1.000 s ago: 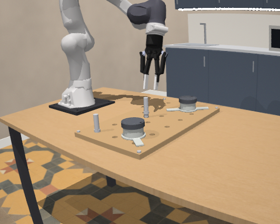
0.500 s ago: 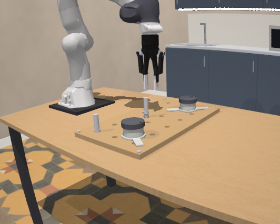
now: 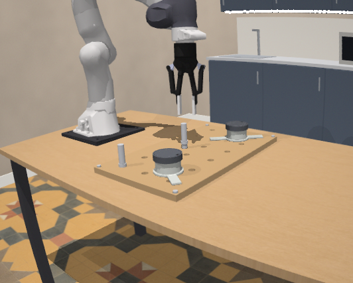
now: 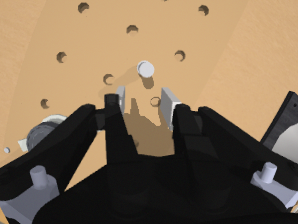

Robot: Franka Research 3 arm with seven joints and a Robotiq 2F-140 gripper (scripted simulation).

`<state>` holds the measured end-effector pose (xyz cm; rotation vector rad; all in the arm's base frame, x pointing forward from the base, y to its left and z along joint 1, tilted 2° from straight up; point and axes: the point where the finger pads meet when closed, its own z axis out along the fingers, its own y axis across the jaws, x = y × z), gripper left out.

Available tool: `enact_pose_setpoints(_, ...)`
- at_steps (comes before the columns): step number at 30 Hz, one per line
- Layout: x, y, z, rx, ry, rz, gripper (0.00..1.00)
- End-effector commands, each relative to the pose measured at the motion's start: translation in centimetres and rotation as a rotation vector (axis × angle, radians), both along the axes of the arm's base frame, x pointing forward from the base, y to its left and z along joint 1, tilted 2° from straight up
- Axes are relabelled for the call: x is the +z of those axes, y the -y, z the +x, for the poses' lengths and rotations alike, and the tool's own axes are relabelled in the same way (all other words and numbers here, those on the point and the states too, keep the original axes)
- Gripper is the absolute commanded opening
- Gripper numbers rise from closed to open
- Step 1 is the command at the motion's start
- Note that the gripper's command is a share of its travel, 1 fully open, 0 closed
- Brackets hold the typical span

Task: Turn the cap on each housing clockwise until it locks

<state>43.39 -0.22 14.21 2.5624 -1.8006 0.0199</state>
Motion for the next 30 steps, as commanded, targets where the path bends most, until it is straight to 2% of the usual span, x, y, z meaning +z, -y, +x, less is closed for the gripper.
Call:
enact_pose_setpoints(1, -0.11, 2.29, 0.54, 0.279, -0.002, 0.013, 0.36)
enact_pose_setpoints(4, -0.34, 3.18, 0.58, 0.339, 0.000, 0.004, 0.36)
enact_pose_setpoints(9, -0.37, 3.27, 0.58, 0.459, 0.001, -0.003, 0.36)
enact_pose_setpoints(11, -0.37, 3.27, 0.58, 0.459, 0.001, -0.003, 0.36)
enact_pose_setpoints(12, -0.37, 3.27, 0.58, 0.533, 0.001, -0.004, 0.36)
enact_pose_setpoints(26, -0.37, 3.27, 0.58, 0.908, 0.002, 0.014, 0.36)
enact_pose_setpoints(28, -0.37, 3.27, 0.58, 0.908, 0.002, 0.014, 0.36)
enact_pose_setpoints(30, -0.37, 3.27, 0.58, 1.003, -0.001, 0.024, 0.36)
